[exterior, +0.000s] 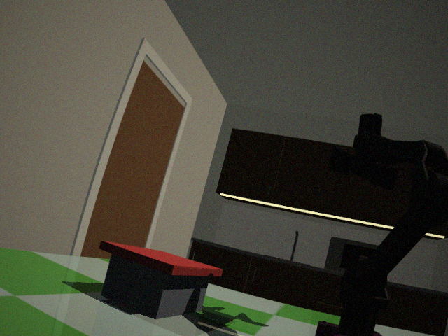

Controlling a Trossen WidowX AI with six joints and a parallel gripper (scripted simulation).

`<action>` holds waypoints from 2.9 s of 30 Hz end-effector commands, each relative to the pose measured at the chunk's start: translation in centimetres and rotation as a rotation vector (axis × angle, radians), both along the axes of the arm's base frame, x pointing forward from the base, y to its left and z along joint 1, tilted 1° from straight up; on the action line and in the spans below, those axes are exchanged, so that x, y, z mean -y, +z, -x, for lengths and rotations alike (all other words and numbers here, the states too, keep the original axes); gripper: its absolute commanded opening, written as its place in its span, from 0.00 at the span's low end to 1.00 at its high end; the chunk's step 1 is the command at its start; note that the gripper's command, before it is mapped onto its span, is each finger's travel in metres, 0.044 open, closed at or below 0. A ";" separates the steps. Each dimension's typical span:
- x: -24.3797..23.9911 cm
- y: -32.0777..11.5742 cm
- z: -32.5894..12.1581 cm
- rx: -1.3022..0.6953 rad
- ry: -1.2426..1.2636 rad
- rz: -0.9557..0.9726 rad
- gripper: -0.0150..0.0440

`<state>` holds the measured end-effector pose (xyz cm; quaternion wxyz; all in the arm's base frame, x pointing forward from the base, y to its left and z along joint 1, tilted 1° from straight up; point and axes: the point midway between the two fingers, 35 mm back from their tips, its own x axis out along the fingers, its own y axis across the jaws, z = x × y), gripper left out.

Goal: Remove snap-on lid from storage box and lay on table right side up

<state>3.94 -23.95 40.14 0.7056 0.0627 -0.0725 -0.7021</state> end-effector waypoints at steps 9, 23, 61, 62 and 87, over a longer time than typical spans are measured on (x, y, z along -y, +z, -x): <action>-2.2 -6.0 -11.3 0.255 0.426 -0.242 0.65; -15.0 -15.5 -22.7 0.557 0.798 -0.847 0.65; -27.6 -27.9 -23.9 0.598 0.778 -1.368 0.65; -27.6 -28.0 -24.0 0.598 0.779 -1.368 0.65; -27.5 -30.4 -27.4 0.600 0.780 -1.367 0.65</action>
